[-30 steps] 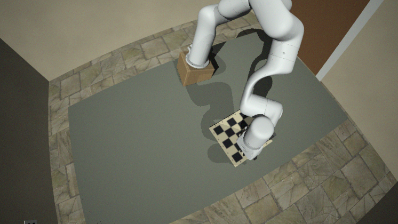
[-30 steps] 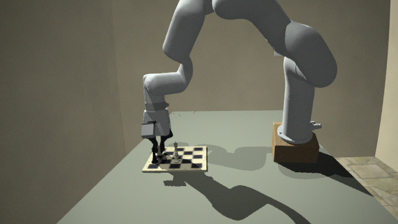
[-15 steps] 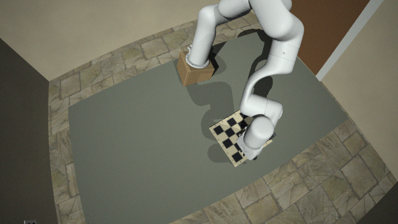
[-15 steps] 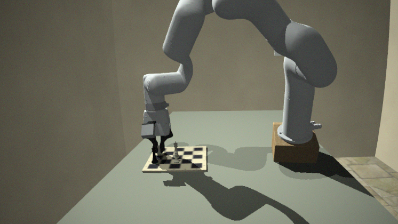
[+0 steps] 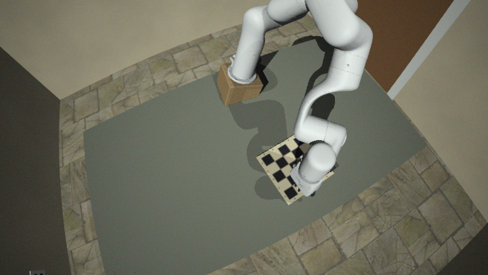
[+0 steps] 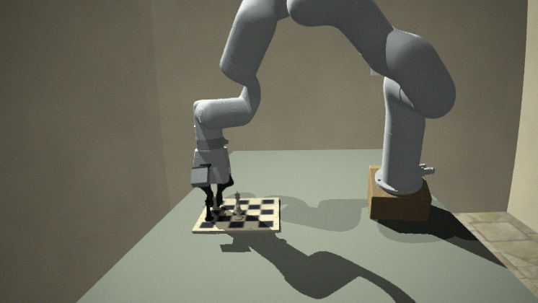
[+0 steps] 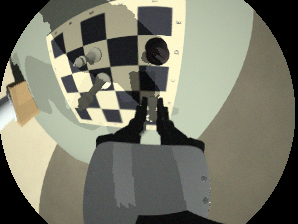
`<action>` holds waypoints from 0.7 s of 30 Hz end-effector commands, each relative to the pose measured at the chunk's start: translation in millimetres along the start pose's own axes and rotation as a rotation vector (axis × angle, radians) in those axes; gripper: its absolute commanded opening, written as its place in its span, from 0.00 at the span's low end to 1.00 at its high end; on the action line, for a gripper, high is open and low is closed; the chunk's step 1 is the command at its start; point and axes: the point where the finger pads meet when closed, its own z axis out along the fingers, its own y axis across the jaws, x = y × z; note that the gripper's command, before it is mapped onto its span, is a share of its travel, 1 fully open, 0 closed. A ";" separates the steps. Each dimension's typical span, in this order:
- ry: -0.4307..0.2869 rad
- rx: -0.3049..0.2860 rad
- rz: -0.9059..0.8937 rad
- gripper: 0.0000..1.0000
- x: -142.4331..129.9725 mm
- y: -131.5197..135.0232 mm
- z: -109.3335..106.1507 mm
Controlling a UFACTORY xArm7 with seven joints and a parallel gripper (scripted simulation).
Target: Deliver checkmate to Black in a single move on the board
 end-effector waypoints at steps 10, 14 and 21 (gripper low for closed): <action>-0.001 -0.004 0.000 0.22 -0.8 1.6 -1.9; -0.001 -0.004 0.000 0.30 -0.8 1.6 -1.9; -0.001 -0.004 0.000 0.37 -0.8 1.6 -1.9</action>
